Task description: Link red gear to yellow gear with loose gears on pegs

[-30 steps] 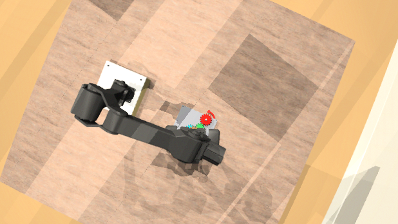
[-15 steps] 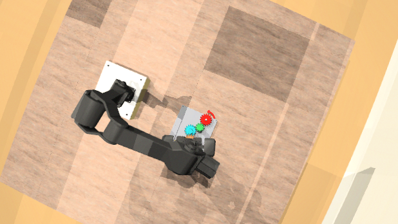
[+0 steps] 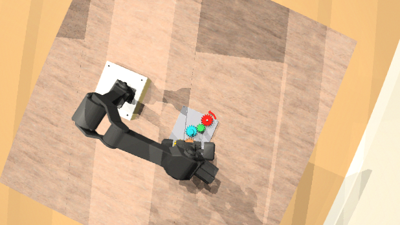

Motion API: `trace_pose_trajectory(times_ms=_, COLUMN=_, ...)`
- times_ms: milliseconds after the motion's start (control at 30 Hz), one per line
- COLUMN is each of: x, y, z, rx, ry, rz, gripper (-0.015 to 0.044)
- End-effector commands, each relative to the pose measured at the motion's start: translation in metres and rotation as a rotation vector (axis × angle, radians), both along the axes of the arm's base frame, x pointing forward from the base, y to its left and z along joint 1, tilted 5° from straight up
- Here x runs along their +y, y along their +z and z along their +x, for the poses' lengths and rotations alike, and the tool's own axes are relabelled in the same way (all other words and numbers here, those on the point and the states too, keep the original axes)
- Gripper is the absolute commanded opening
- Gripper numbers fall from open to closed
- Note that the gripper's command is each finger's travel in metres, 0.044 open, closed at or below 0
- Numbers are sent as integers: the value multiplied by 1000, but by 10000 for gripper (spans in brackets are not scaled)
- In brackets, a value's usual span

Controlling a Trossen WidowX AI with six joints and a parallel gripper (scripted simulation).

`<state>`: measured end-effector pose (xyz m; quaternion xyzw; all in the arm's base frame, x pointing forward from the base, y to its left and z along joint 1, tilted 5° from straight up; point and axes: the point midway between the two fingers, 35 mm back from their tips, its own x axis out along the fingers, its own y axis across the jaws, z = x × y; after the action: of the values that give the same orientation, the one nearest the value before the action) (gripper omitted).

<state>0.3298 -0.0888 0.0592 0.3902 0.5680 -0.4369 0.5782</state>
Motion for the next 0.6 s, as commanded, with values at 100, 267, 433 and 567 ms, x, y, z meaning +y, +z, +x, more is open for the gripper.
trace_pose_trajectory(times_ms=100, x=-1, y=1, z=0, rx=3, ry=5, rz=-4, gripper=0)
trace_pose_trajectory(times_ms=267, x=-1, y=0, z=0, rx=3, ry=5, rz=-4, gripper=0)
trace_pose_trajectory(times_ms=433, x=-1, y=-2, z=0, rx=6, ry=40, rz=-3, gripper=0)
trace_pose_trajectory(times_ms=567, x=-1, y=-8, z=-1, rx=10, ry=104, rz=-1, gripper=0)
